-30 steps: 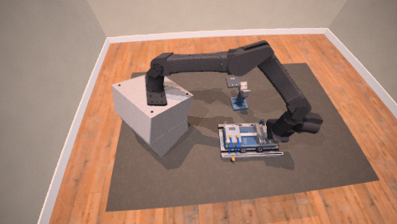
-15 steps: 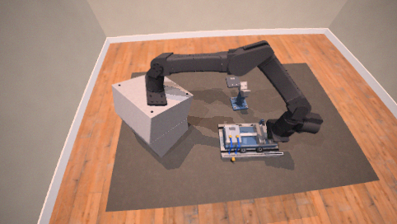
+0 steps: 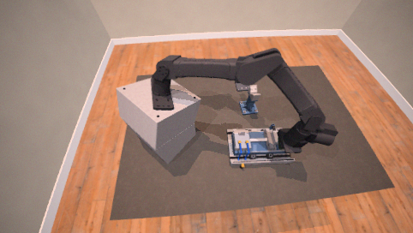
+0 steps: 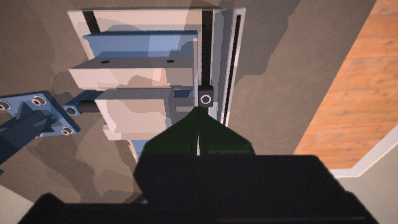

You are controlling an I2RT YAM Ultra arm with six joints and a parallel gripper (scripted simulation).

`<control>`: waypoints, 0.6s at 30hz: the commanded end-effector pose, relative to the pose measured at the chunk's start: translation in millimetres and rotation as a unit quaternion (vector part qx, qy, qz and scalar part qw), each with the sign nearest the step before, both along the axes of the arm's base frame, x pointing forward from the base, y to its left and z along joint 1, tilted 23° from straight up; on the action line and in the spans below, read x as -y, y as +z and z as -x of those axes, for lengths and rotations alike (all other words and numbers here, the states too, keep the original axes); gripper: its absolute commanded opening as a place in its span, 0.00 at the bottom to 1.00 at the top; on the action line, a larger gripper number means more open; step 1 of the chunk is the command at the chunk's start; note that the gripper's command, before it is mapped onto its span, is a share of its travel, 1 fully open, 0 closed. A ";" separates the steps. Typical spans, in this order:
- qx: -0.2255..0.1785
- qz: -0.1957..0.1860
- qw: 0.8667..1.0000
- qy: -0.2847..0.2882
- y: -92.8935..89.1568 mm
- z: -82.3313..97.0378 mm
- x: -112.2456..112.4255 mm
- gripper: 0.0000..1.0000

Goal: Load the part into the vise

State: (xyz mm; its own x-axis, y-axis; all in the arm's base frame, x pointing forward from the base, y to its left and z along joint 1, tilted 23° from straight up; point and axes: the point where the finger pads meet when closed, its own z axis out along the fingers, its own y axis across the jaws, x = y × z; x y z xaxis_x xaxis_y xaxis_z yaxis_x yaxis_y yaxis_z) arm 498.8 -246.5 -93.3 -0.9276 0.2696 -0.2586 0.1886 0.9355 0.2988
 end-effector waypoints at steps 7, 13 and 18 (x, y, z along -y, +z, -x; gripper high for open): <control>0.006 -0.002 1.000 -0.002 4.0 2.1 16.6 0.00; 0.006 -0.001 1.000 -0.003 5.1 1.8 17.3 0.00; 0.010 0.002 1.000 -0.003 11.1 0.3 18.6 0.00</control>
